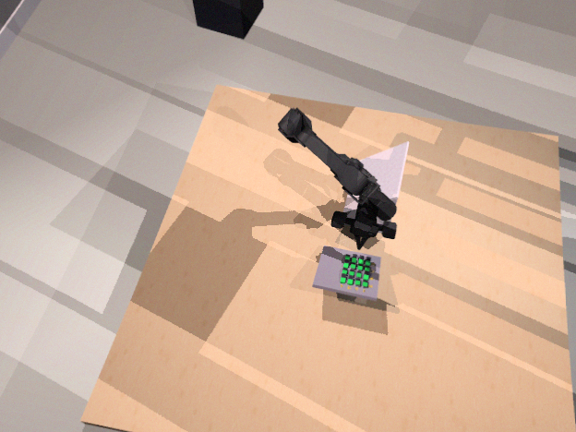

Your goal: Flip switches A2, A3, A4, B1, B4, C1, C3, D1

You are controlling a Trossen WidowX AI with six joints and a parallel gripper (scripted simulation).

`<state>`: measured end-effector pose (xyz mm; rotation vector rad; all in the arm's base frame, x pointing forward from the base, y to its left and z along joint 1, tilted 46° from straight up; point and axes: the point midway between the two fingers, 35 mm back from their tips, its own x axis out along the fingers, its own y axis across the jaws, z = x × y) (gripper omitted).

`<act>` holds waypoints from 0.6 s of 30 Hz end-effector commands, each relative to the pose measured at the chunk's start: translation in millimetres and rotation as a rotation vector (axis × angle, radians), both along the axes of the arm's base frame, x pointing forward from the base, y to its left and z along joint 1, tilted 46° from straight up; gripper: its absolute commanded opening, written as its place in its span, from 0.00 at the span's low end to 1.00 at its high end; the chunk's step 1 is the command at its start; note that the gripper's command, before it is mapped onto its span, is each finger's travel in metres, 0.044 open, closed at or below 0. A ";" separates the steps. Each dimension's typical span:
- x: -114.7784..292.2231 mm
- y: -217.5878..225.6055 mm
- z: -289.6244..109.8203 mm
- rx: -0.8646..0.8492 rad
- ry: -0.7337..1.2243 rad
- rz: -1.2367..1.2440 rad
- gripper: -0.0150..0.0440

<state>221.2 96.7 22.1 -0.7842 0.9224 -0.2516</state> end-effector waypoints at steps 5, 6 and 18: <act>22.0 -21.4 -14.7 -0.017 0.022 -0.012 0.25; 23.2 -22.6 -15.8 -0.017 0.023 -0.013 0.25; 29.2 -28.1 -21.7 -0.018 0.022 -0.013 0.25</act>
